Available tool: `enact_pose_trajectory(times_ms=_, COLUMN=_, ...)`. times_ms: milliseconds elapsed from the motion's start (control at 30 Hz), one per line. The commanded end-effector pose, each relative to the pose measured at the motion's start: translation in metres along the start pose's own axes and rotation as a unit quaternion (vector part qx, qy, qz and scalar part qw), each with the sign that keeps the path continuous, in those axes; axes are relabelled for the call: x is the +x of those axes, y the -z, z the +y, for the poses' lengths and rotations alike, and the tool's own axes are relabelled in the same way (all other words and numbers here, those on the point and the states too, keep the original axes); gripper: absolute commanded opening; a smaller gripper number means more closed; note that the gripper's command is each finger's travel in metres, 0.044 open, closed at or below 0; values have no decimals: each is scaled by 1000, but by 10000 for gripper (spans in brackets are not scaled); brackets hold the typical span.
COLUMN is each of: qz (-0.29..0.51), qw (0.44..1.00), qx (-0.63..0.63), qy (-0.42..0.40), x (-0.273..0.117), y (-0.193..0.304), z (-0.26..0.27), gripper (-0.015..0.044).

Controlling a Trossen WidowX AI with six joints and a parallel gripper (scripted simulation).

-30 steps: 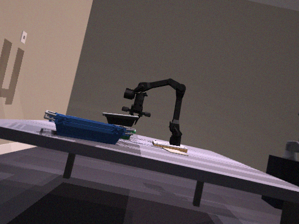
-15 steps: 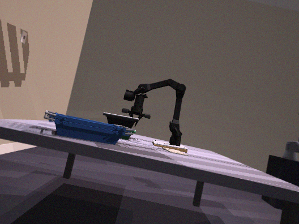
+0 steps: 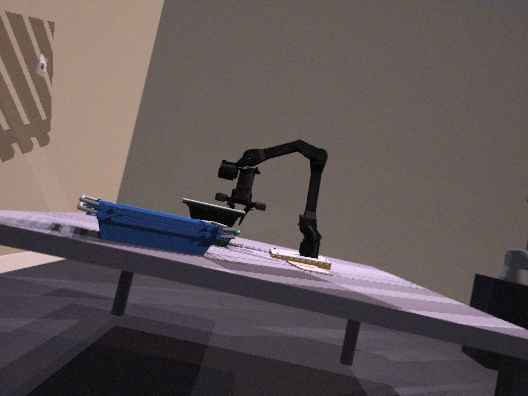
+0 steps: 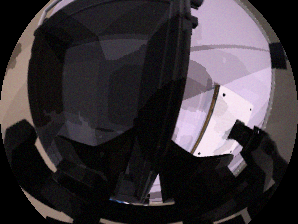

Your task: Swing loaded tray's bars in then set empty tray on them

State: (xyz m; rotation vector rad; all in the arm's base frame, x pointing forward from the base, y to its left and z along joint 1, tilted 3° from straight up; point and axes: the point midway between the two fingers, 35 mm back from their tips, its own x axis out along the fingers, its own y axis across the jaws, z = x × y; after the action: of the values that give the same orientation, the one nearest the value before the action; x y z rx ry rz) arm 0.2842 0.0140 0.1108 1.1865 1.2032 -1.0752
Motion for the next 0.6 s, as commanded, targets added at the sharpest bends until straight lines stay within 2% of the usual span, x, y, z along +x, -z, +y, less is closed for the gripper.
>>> enact_pose_trajectory(times_ms=0, qz=0, qw=1000, qx=1, qy=2, x=1, y=0, z=-1, gripper=161)
enact_pose_trajectory(times_ms=567, qz=0, qw=1000, qx=1, qy=2, x=1, y=0, z=-1, gripper=411)
